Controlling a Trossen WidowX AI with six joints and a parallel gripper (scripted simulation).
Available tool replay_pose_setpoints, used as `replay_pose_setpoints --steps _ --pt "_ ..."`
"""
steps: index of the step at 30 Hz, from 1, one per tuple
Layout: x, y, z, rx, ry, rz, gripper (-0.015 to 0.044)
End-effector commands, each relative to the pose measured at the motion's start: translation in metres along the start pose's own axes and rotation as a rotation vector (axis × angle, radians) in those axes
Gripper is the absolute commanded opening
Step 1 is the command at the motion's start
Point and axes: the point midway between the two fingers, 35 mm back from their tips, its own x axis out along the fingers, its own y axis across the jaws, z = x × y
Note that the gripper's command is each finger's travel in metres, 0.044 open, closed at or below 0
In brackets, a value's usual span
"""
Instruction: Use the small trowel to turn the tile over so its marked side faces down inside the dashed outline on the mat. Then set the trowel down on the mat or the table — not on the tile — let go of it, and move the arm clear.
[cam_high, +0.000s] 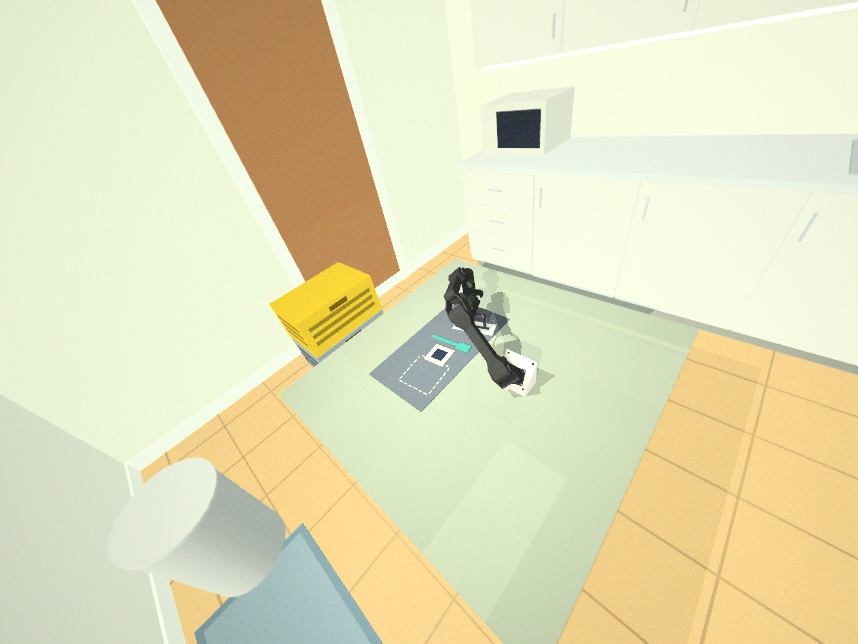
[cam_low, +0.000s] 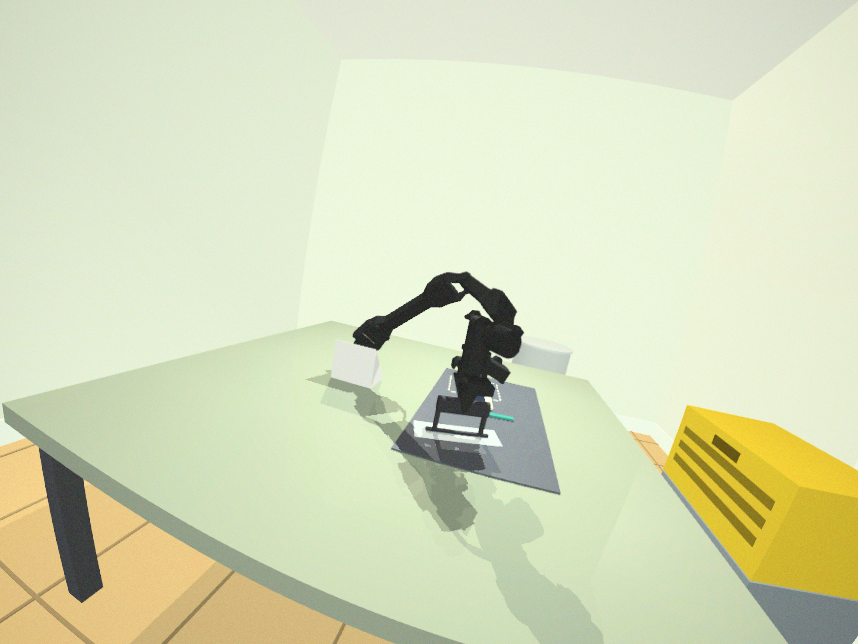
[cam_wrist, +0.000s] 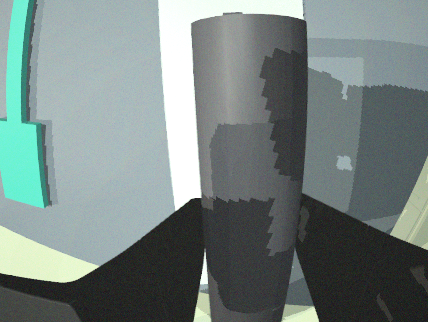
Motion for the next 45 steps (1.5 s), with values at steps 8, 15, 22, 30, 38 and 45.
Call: replay_pose_setpoints --steps 8,15,22,30,38,45 --pt "0.0007 0.0007 0.0014 -0.331 -0.002 0.0 0.013" --pt "0.0007 0.0007 0.0014 -0.539 -0.002 0.0 0.013" --pt "0.0007 0.0007 0.0014 -0.747 -0.002 0.0 0.013" --pt "0.0007 0.0007 0.0014 -0.88 -0.002 0.0 0.013" --pt "0.0007 0.0007 0.0014 -0.88 -0.002 0.0 0.027" --pt "0.0007 0.0007 0.0014 -0.88 -0.002 0.0 0.027"
